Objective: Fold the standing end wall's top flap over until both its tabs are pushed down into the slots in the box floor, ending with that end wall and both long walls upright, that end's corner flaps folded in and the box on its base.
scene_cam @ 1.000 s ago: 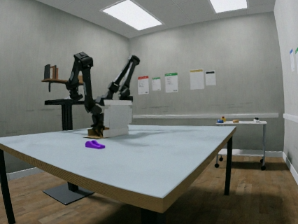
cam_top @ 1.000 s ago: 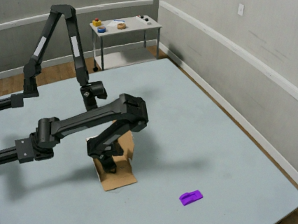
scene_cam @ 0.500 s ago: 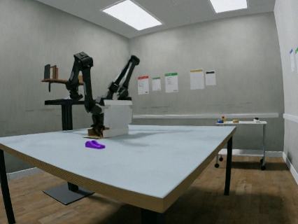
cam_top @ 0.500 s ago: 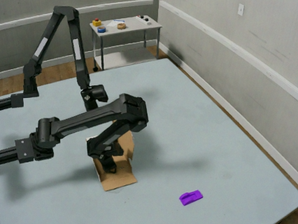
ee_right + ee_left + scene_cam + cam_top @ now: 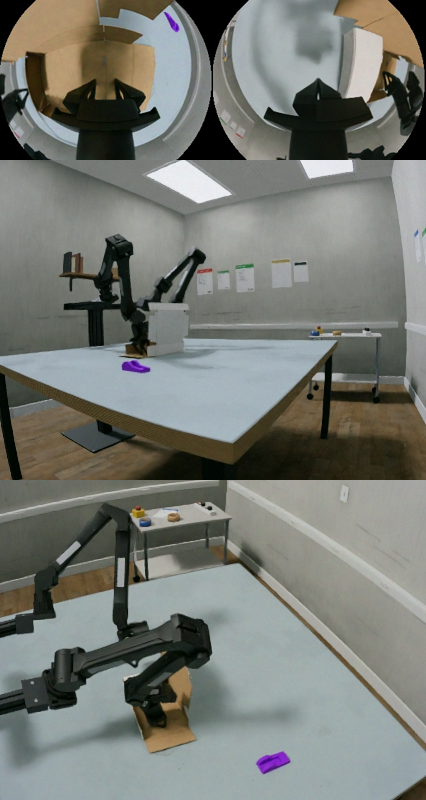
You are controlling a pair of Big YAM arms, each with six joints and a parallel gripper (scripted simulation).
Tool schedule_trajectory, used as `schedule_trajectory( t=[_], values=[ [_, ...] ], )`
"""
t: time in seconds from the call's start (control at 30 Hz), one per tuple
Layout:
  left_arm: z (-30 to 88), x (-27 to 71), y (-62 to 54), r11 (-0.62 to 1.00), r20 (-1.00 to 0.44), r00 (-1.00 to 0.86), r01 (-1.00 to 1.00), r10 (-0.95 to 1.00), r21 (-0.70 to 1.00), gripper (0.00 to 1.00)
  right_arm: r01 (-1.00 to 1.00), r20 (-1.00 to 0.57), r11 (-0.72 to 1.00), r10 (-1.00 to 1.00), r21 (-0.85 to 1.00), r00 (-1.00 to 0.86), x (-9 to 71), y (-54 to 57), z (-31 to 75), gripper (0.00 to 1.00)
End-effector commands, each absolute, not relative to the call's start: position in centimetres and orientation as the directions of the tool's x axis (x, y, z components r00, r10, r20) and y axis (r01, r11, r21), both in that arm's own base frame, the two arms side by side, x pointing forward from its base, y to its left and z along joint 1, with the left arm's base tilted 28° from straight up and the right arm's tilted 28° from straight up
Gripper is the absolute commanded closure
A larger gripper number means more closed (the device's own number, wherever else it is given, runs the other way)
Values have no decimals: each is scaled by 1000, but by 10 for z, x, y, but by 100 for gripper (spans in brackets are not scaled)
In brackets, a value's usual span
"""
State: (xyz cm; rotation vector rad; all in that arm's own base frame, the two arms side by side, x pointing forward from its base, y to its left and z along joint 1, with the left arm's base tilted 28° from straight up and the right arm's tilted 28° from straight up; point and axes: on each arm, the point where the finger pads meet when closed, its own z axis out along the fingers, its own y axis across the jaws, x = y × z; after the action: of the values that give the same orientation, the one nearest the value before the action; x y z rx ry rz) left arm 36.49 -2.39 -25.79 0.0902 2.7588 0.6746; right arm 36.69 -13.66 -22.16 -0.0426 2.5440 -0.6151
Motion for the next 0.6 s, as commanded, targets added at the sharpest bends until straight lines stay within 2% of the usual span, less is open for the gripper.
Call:
schedule_trajectory(
  t=[0.0, 0.57],
  values=[
    [-256, 385, -30, 893, -310, -939, -7, 148, 449, 100, 93, -441, 893, -125, -441, -889, 360, -151, -243, 57],
    [-274, 386, -66, 894, -311, -939, -7, 148, 448, 100, 93, -441, 893, -125, -441, -889, 360, -151, -243, 57]
  ],
)
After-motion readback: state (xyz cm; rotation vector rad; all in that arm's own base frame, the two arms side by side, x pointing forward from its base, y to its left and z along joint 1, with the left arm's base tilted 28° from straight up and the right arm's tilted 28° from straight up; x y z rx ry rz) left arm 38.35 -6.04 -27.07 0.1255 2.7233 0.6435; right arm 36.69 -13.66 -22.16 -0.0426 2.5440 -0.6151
